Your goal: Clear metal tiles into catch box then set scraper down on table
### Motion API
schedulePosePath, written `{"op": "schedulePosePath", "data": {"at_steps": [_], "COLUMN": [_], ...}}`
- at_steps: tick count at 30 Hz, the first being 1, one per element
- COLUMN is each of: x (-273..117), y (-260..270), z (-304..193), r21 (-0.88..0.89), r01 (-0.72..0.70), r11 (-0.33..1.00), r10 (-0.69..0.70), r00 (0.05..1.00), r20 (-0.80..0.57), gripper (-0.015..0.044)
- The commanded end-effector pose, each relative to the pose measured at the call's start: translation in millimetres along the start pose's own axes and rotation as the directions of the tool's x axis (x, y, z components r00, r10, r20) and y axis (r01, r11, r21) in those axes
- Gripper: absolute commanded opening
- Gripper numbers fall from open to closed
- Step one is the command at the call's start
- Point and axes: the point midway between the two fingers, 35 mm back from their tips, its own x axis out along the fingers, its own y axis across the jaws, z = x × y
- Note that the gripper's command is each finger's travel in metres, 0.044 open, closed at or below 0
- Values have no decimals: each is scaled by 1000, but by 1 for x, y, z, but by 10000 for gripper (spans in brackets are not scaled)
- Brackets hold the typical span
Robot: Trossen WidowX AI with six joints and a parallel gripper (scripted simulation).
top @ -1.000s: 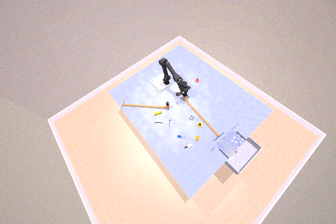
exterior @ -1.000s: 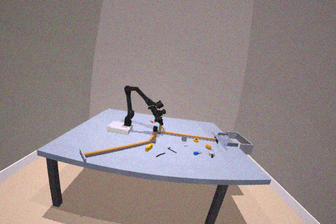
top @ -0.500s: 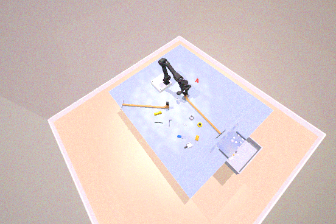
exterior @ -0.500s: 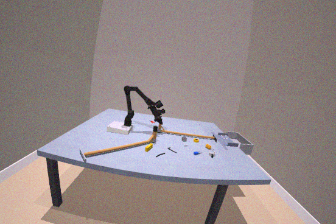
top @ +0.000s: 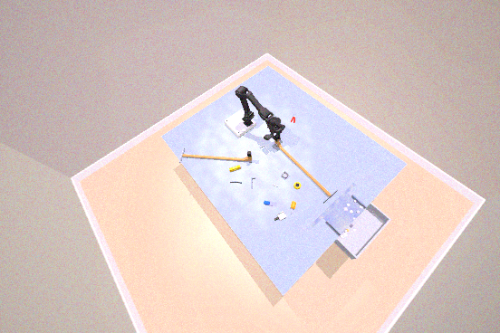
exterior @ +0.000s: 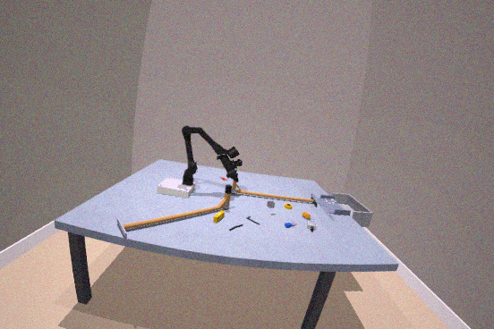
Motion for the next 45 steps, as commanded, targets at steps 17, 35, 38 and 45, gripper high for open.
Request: {"op": "schedulePosePath", "data": {"at_steps": [17, 35, 38, 45], "x": [13, 30, 33, 37], "y": [11, 15, 14, 13], "z": [25, 47, 50, 55], "r21": [-8, -15, -16, -17], "r01": [-18, -25, -26, -26], "r11": [1000, 1000, 1000, 1000], "r10": [18, 25, 26, 26], "r00": [1000, 1000, 1000, 1000], "r20": [9, 13, 14, 14], "gripper": [0, 0, 0, 0]}}
